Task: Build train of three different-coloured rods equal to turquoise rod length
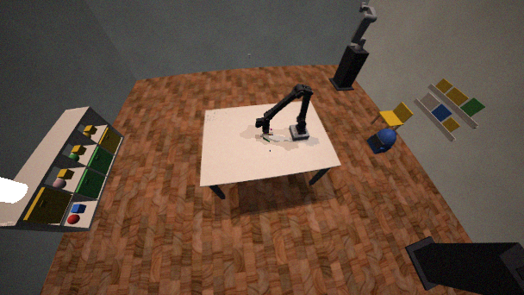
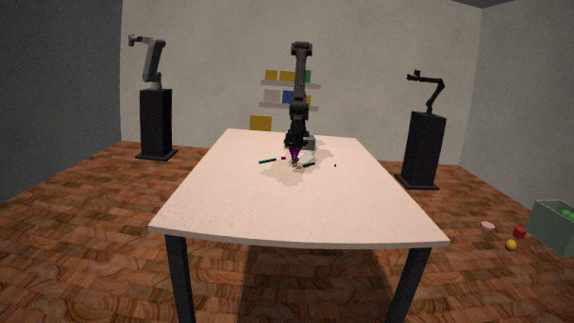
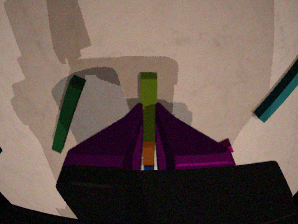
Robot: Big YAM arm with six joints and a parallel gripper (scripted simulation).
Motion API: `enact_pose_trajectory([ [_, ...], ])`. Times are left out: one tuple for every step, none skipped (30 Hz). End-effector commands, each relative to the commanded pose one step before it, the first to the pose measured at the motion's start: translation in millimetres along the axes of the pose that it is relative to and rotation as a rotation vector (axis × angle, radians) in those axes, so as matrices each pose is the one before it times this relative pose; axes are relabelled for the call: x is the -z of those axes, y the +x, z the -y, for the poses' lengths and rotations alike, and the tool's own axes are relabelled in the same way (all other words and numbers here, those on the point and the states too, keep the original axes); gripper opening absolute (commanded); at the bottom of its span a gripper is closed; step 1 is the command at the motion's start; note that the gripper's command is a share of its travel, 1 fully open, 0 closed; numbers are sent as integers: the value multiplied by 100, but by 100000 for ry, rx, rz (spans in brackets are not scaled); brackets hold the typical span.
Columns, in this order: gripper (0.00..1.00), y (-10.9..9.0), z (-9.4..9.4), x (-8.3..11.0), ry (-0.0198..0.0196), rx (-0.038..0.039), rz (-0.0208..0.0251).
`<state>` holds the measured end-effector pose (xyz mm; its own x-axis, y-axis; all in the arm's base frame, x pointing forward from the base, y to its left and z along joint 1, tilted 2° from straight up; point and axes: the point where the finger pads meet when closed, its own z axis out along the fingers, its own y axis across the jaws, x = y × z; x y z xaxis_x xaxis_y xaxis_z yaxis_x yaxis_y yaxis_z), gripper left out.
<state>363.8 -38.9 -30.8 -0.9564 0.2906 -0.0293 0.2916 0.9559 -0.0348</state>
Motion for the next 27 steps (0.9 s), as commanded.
enact_pose_trajectory([
  [4,-1295,158,87,-193,-234,1446],
  [4,0,0,0,0,0,0],
  [4,0,0,0,0,0,0],
  [4,0,0,0,0,0,0],
  [4,0,0,0,0,0,0],
  [4,-2,0,1,0,0,2],
  [4,-10,-2,4,-3,0,15],
  [4,-23,-5,11,-7,-1,36],
  [4,-40,-9,18,-13,-1,61],
  [4,-57,-13,26,-18,-2,88],
  [4,-73,-17,33,-23,-2,112],
  [4,-86,-20,39,-27,-3,133],
  [4,-96,-22,43,-30,-3,148],
  [4,-101,-24,45,-32,-3,155],
  [4,-100,-24,45,-32,-3,155],
  [4,-95,-22,43,-30,-3,148],
  [4,-86,-20,39,-28,-3,133],
  [4,0,0,0,0,0,0],
  [4,0,0,0,0,0,0],
  [4,-73,-17,33,-23,-2,113],
  [4,-57,-13,26,-18,-2,88],
  [4,-40,-9,18,-13,-1,61],
  [4,-23,-5,11,-7,-1,36],
  [4,-10,-2,4,-3,0,15],
  [4,-2,0,1,0,0,2],
  [4,0,0,0,0,0,0],
  [4,0,0,0,0,0,0],
])
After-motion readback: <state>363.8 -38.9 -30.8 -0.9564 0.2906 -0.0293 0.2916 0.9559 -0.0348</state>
